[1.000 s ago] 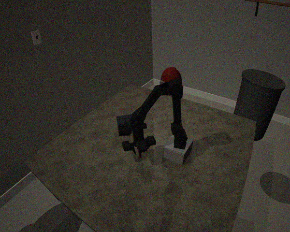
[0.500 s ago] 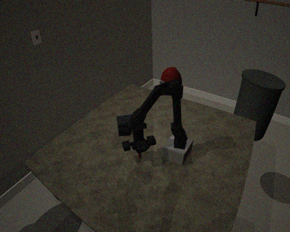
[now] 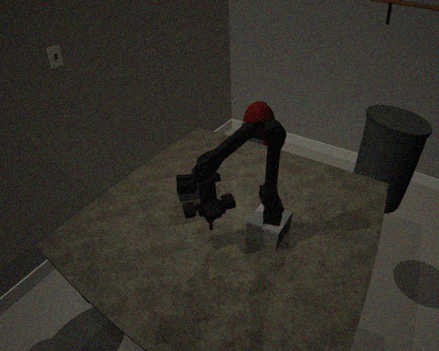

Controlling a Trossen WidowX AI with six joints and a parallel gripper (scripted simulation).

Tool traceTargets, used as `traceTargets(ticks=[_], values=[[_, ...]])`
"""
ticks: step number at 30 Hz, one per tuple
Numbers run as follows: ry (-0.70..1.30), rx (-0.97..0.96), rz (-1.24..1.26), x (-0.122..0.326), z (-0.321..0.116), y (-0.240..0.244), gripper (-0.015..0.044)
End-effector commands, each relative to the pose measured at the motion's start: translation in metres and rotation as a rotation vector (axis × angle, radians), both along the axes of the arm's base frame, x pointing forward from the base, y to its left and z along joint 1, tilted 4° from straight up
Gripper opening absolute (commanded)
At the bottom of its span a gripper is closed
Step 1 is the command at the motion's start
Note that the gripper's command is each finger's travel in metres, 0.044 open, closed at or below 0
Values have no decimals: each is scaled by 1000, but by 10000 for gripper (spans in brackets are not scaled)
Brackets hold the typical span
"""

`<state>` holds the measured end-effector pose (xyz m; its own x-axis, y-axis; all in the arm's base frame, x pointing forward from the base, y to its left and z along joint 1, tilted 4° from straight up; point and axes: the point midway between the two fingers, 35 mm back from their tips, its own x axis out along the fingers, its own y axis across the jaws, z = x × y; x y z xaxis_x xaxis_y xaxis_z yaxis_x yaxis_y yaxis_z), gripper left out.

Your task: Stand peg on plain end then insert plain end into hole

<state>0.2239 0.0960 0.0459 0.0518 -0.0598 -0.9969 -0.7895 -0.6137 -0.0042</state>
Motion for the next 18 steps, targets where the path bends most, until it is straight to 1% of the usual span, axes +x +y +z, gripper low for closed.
traceTargets(ticks=[1, 4, 18], values=[[-8, 7, -2, -1, 18, 1, 0], [-7, 7, -1, -2, 25, 0, 0], [-64, -93, 53, 11, 21, -10, 0]])
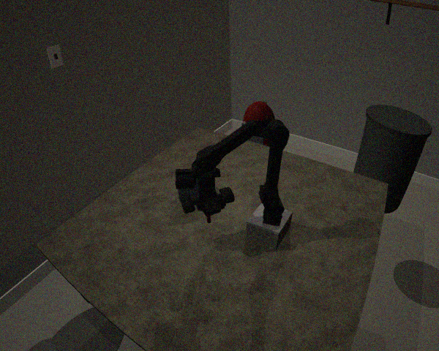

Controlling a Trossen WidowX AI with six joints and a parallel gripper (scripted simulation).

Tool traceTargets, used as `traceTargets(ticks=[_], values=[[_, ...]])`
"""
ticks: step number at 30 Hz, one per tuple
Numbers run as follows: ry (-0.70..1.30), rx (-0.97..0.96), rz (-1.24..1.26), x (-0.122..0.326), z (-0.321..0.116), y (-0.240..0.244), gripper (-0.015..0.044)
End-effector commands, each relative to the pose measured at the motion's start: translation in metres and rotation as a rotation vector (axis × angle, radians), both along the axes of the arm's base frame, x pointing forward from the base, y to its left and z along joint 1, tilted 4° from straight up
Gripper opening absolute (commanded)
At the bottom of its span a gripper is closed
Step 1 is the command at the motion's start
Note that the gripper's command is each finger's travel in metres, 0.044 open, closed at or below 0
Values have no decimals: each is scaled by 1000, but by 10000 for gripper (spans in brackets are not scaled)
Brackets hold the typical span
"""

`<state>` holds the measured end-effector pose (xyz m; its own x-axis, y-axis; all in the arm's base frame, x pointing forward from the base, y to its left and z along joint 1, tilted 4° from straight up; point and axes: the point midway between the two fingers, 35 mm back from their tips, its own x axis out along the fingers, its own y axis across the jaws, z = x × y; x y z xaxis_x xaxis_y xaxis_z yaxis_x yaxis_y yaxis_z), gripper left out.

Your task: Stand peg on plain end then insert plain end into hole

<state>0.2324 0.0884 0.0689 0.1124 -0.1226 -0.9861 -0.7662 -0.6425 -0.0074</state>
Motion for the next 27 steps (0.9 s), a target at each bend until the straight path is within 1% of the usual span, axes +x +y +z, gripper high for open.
traceTargets(ticks=[1, 27], values=[[-11, -35, 20, 4, -3, -3, 0], [-125, -273, 130, 32, -5, -25, 0]])
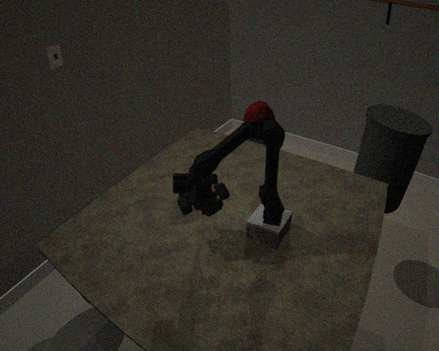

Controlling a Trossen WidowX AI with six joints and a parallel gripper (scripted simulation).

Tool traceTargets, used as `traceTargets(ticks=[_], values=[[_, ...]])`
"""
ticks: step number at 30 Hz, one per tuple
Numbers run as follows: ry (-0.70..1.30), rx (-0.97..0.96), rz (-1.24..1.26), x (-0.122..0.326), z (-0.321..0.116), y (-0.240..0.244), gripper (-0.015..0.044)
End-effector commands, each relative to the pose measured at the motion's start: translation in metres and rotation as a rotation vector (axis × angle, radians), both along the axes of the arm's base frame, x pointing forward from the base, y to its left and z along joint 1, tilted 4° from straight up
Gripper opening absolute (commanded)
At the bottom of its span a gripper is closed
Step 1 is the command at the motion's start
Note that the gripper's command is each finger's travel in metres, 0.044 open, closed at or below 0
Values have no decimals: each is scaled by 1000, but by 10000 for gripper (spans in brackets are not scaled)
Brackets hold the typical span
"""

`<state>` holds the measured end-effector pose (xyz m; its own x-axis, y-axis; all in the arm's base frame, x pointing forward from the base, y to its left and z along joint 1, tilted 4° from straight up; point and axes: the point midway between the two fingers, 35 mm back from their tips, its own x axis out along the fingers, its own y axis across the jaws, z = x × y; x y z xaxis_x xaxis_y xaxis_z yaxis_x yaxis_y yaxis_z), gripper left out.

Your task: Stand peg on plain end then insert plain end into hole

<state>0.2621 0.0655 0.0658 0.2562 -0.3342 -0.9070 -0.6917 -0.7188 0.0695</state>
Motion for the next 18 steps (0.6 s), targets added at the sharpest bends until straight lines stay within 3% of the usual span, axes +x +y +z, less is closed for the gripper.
traceTargets(ticks=[1, 18], values=[[-6, -39, 18, 3, -2, -3, 0], [-70, -202, 77, 20, 1, -15, 0]])
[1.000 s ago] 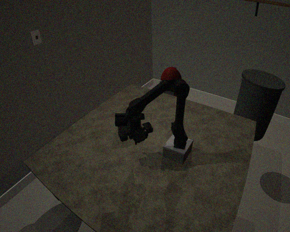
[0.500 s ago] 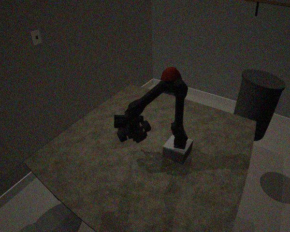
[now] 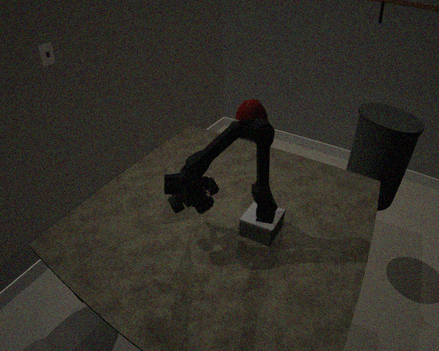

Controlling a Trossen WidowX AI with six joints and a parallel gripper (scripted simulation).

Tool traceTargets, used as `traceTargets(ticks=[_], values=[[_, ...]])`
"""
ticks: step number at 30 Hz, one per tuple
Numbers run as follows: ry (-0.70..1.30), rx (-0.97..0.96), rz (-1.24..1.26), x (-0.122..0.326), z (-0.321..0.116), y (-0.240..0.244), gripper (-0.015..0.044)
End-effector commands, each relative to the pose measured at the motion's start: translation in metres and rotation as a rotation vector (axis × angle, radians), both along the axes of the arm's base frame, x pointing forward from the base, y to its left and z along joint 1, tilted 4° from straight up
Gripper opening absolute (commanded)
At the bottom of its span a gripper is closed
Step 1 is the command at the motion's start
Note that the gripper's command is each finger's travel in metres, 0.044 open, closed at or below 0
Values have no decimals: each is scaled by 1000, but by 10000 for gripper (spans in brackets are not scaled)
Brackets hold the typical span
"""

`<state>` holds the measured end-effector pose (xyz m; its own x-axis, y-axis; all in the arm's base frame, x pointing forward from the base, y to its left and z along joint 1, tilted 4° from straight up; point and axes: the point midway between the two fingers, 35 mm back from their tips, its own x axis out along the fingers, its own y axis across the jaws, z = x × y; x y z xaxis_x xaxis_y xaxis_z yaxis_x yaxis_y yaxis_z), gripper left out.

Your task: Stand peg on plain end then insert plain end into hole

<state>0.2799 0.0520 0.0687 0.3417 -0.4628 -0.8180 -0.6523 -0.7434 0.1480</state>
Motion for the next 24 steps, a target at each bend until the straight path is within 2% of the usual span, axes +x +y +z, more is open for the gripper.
traceTargets(ticks=[1, 24], values=[[-4, -41, 15, 3, -1, -3, 0], [-79, -268, 77, 21, 9, -16, 0]])
